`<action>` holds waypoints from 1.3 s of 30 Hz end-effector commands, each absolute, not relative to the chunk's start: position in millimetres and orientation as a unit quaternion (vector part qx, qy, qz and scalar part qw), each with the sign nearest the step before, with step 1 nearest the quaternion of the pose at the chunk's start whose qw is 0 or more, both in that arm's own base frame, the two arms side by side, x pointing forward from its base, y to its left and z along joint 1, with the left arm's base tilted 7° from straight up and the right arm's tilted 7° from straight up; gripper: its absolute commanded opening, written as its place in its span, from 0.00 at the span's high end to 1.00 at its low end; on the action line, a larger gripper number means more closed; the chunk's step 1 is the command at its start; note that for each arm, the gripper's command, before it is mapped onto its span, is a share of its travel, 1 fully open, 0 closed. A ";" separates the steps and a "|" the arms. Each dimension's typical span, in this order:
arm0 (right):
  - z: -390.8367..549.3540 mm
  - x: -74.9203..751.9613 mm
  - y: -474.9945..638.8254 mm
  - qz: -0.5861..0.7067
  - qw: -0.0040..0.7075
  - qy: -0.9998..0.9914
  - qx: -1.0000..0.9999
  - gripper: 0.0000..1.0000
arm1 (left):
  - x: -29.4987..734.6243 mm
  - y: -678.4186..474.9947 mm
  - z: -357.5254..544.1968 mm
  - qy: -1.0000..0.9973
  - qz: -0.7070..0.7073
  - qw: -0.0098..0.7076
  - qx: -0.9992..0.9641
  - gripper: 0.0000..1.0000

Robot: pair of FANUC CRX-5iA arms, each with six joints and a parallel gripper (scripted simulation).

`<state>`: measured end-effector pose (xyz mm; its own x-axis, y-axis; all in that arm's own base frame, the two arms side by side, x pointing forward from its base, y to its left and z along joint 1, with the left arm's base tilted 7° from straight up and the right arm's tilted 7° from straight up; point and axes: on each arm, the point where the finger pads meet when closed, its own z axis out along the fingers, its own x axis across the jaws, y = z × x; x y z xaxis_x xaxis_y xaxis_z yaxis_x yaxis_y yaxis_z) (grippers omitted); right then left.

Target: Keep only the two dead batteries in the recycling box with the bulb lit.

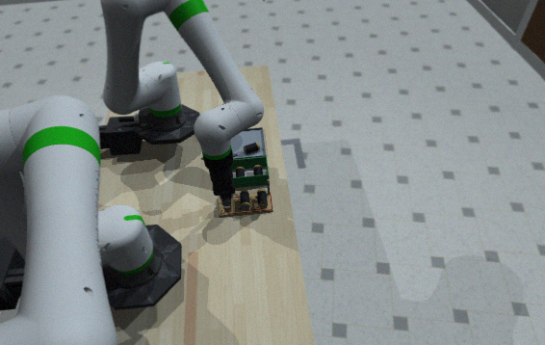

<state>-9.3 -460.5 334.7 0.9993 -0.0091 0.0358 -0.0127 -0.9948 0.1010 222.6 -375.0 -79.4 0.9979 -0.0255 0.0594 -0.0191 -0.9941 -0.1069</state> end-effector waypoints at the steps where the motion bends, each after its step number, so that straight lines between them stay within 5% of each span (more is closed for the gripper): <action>1: 342.9 -15.0 -459.8 0.015 0.057 -0.012 0.998 0.00 | 223.8 -384.6 -73.1 0.008 -0.035 0.043 -0.998 0.43; 39: 342.9 -15.0 -459.8 0.015 0.057 -0.012 0.998 0.00 | 226.1 -381.5 -103.7 0.008 -0.035 0.043 -0.998 0.43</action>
